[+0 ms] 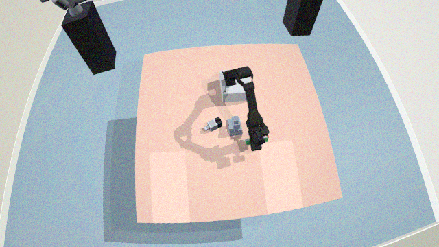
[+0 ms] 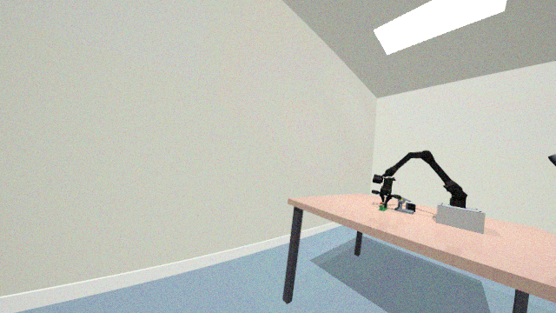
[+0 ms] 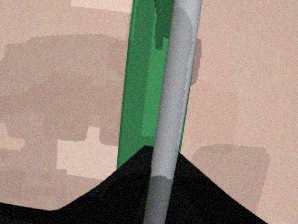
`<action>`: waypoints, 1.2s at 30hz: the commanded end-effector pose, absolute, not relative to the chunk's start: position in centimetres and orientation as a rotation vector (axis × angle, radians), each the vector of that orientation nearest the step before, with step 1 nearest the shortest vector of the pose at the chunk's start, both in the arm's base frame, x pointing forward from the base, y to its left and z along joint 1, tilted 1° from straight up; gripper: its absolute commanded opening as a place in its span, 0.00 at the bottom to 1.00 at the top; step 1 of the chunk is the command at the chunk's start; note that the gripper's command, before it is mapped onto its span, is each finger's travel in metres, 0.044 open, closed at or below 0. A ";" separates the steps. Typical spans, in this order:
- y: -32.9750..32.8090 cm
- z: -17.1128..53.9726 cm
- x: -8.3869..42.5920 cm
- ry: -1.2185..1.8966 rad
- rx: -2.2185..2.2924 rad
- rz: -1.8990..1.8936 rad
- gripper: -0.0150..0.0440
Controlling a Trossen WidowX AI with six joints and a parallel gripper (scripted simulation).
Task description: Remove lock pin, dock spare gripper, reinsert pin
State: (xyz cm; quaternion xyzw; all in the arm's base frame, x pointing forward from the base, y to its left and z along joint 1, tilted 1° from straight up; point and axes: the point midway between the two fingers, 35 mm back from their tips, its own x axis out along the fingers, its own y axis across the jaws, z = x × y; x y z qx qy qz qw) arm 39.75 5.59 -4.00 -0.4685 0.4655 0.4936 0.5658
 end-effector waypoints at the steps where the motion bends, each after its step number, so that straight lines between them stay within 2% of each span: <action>1: 5.5 -4.6 39.6 1.101 -1.100 1.168 0.25; 36: 5.6 -4.1 39.7 1.095 -1.101 1.161 0.25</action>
